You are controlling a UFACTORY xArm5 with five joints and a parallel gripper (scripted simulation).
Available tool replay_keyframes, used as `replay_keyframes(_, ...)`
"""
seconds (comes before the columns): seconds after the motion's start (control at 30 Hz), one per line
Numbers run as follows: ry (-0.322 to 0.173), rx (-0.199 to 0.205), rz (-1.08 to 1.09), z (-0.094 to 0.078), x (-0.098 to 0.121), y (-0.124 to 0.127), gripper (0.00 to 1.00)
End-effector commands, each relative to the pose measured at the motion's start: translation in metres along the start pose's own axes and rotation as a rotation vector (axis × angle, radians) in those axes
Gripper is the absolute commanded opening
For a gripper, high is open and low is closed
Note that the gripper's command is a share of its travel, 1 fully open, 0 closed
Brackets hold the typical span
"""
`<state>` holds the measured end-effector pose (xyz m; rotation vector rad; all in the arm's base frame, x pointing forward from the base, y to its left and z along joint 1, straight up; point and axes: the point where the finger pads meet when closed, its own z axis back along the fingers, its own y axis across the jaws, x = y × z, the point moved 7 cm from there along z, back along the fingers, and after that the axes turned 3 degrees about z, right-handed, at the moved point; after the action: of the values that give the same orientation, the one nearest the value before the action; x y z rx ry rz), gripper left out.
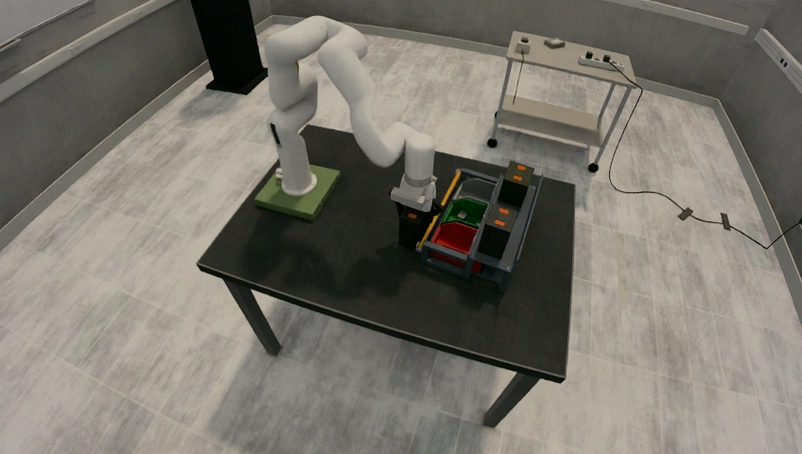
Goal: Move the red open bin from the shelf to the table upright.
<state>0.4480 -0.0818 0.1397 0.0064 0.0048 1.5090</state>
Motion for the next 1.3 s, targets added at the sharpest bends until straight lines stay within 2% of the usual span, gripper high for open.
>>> replay_keyframes(0.0, 0.001, -0.004, 0.000, 0.0015, -0.0001, -0.0011, 1.00)
replay_keyframes(0.1, 0.001, -0.004, 0.000, 0.0015, -0.0001, -0.0011, 1.00)
replay_keyframes(0.13, 0.000, -0.004, 0.000, 0.0015, -0.0001, -0.0011, 0.00)
replay_keyframes(1.27, 0.000, -0.004, 0.000, 0.0015, -0.0001, -0.0011, 0.00)
